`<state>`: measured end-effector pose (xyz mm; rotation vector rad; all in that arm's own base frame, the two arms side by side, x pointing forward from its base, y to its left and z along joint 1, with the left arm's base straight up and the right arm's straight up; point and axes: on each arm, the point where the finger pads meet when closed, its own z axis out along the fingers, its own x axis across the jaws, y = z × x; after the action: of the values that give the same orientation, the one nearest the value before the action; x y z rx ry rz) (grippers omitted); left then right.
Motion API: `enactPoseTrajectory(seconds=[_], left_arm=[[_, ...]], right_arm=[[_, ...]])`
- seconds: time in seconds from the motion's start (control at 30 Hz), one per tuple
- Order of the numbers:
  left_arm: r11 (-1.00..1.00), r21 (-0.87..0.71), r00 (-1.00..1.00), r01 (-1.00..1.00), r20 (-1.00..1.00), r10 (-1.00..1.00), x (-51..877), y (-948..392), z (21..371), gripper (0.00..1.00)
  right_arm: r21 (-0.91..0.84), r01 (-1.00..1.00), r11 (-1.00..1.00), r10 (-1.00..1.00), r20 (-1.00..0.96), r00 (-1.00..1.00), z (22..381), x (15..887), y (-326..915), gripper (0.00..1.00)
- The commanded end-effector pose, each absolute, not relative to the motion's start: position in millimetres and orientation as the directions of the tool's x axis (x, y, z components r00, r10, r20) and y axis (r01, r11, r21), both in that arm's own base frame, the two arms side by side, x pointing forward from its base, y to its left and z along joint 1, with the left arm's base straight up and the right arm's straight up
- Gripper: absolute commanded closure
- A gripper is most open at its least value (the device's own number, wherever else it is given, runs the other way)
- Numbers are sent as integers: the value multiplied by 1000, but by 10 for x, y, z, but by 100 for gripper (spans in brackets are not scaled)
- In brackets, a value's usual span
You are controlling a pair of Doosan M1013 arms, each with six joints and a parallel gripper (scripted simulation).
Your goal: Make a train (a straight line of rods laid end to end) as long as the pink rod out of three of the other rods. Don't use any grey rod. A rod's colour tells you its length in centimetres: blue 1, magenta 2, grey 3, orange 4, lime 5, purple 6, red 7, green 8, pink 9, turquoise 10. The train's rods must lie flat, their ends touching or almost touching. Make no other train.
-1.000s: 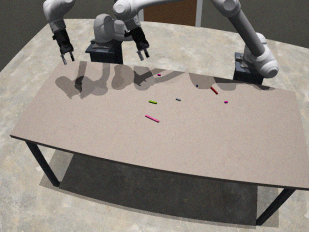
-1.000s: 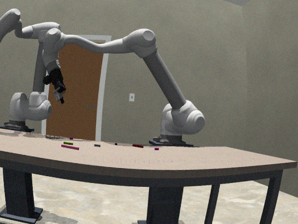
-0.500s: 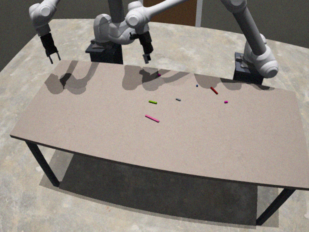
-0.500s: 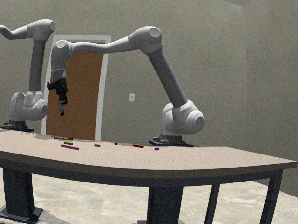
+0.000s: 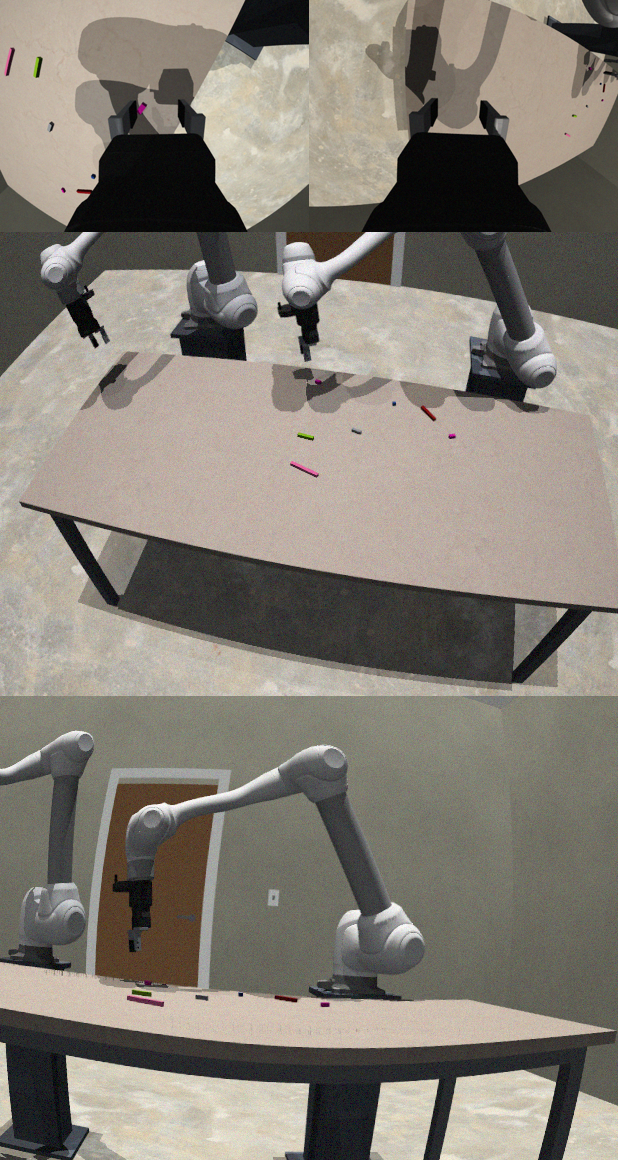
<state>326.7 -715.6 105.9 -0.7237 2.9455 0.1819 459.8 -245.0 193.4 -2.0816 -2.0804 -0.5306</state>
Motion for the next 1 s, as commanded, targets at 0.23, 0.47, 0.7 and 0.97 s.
enactPoseTrajectory(seconds=[0.23,0.47,0.7,0.97], left_arm=[[686,0,-686,-728,2,-728,2856,-6986,821,0],[685,0,-685,-728,3,-728,2856,-6986,820,0],[685,0,-685,-728,3,-728,2856,-6986,820,0],[685,0,-685,-728,3,-728,2856,-6986,820,0]], right_arm=[[-141,904,-403,816,393,424,1683,3311,-3187,0],[-286,779,-558,685,371,627,1605,2623,-3378,0],[-462,552,-694,466,295,834,1553,1743,-3473,0],[-624,247,-741,191,157,969,1555,822,-3392,0]])
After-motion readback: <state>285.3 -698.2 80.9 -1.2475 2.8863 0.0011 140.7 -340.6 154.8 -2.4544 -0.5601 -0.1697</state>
